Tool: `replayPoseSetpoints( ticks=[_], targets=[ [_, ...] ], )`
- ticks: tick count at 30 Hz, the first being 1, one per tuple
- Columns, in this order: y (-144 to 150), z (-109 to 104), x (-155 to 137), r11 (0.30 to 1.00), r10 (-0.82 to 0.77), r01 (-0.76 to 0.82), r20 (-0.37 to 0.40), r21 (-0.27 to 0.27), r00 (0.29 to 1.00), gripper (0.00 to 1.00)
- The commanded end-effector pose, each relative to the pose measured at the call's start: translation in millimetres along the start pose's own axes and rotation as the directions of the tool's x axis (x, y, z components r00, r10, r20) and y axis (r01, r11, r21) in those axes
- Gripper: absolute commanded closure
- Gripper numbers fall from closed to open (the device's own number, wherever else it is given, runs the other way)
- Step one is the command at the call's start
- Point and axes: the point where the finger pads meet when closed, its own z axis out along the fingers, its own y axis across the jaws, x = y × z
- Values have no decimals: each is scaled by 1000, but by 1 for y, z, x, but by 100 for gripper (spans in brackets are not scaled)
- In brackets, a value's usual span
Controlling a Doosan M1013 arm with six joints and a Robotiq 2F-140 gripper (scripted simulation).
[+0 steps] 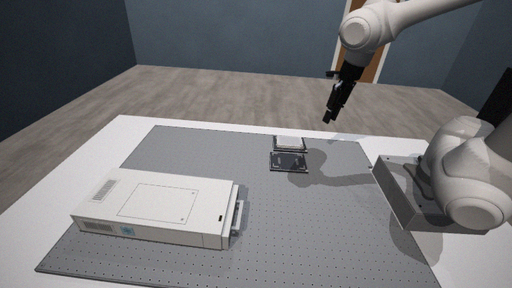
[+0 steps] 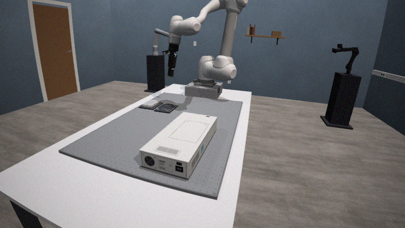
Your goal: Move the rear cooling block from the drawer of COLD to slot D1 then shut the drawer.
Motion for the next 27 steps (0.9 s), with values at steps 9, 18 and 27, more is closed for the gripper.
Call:
replayPoseSetpoints(
  ticks=[9,18,27],
  targets=[
    [-42,-4,-7,980,-199,199,39,1,979,65],
    [-72,-7,-16,938,-347,347,67,13,935,65],
    [-102,-11,-27,884,-467,467,88,24,880,65]
  ],
)
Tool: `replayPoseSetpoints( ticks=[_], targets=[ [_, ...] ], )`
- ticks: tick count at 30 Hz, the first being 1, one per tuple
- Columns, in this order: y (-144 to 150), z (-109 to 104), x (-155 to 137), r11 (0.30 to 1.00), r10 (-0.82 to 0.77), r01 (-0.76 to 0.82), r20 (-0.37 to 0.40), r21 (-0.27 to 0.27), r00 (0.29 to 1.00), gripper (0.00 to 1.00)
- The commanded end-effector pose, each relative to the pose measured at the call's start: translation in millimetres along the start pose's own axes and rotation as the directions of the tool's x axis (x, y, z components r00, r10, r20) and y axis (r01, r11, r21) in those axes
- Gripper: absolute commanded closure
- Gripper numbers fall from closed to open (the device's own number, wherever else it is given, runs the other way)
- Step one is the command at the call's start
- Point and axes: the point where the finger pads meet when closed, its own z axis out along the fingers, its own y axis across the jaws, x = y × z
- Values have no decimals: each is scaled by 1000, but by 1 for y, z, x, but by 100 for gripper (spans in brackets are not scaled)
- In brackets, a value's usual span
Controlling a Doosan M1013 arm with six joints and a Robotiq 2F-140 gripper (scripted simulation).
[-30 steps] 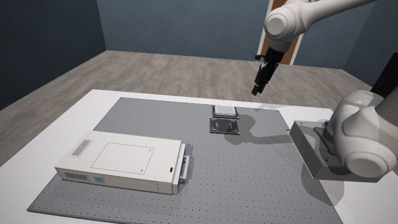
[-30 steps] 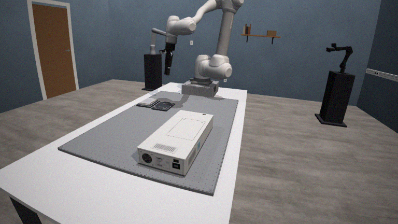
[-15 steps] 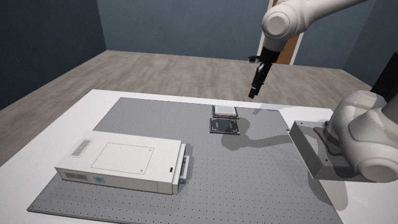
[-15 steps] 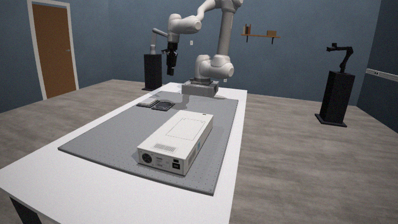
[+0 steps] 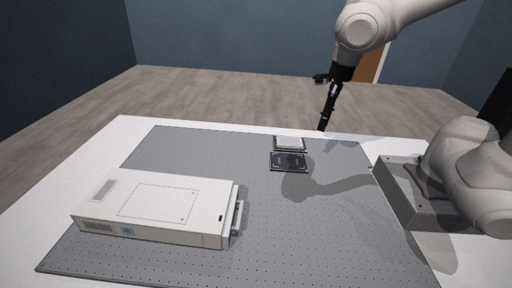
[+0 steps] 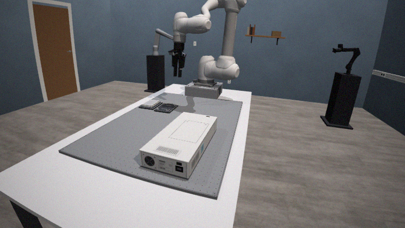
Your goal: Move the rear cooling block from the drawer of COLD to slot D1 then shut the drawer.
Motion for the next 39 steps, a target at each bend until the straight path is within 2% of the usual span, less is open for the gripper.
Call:
replayPoseSetpoints(
  ticks=[1,5,13,17,24,29,39],
  targets=[
    [-18,-1,1,993,-114,114,23,-3,993,65],
    [-33,-3,1,994,-105,105,22,-3,994,65],
    [-57,-5,0,964,-266,266,50,5,963,65],
    [-71,-7,-2,966,-257,257,50,4,965,65],
    [-99,-9,-6,911,-412,412,76,16,908,65],
    [-110,-10,-8,915,-404,404,76,15,912,65],
    [-110,-10,-9,915,-403,403,72,19,912,65]
  ],
)
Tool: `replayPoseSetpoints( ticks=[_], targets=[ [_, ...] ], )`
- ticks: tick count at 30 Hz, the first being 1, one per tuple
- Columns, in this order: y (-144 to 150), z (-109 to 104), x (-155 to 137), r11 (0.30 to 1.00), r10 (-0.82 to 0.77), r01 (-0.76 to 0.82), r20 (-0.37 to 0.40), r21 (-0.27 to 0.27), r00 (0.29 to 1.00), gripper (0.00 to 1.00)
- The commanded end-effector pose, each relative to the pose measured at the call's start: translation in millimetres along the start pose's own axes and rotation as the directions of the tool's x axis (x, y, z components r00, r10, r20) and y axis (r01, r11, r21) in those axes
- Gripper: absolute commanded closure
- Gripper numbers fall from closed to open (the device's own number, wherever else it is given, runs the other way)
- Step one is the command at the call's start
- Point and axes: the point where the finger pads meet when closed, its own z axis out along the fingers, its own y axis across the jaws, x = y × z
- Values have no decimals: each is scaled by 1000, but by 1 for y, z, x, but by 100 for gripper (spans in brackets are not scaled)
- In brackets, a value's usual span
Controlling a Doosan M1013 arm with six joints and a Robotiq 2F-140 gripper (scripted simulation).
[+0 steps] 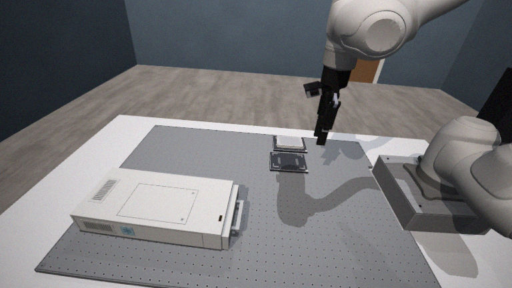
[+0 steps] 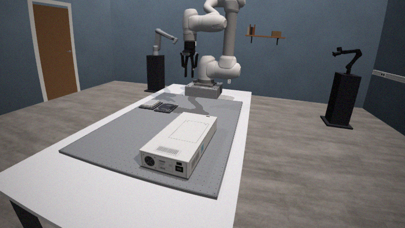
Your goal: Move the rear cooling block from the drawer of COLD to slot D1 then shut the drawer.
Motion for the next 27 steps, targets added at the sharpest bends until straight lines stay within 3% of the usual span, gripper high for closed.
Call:
replayPoseSetpoints(
  ticks=[1,13,27],
  targets=[
    [-1,0,0,1000,-4,4,1,-2,1000,65],
    [-1,0,0,1000,-4,4,1,-2,1000,65],
    [-1,1,0,946,-323,323,4,-1,946,66]
  ],
)
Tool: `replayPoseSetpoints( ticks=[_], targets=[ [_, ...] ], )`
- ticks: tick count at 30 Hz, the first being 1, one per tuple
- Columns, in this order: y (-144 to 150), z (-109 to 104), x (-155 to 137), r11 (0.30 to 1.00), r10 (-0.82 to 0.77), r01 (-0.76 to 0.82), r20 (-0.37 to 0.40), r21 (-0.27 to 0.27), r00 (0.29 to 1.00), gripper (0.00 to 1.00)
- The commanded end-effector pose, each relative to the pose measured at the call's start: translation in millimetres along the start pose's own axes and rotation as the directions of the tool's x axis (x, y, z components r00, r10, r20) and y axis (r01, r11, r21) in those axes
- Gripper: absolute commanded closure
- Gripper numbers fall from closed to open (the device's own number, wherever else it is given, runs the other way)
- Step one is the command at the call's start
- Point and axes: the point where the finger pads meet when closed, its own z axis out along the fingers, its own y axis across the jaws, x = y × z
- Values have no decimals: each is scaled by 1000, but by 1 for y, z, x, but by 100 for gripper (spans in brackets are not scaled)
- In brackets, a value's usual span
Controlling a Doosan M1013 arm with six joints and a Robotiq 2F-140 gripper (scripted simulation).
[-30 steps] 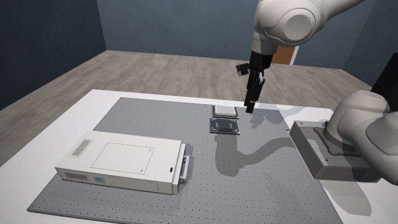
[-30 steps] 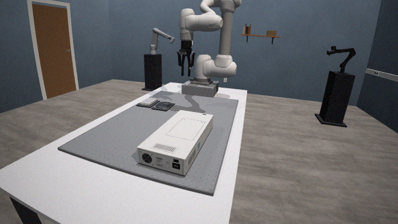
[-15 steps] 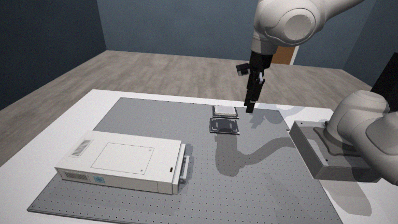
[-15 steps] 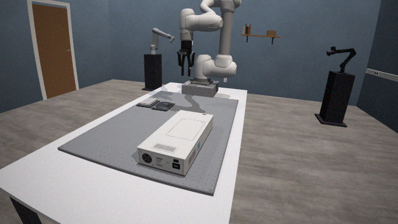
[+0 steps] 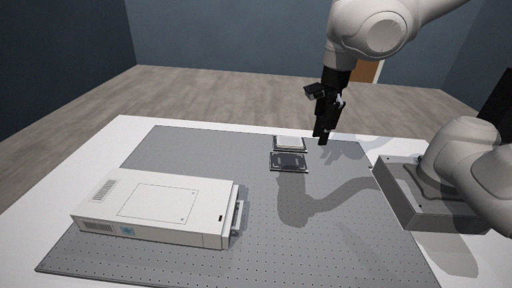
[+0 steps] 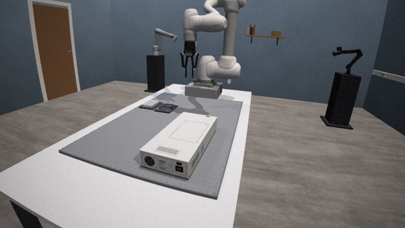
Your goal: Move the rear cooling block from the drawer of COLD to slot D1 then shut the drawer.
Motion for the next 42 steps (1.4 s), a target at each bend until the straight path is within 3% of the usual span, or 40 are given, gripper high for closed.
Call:
replayPoseSetpoints(
  ticks=[1,12,26,28,42],
  targets=[
    [0,1,1,992,-126,126,3,1,992,66],
    [0,1,1,934,-357,357,2,2,934,66],
    [0,1,1,740,-673,673,2,3,740,66],
    [0,1,1,740,-673,673,2,3,740,66],
    [0,1,1,443,-896,896,0,3,443,66]
  ],
)
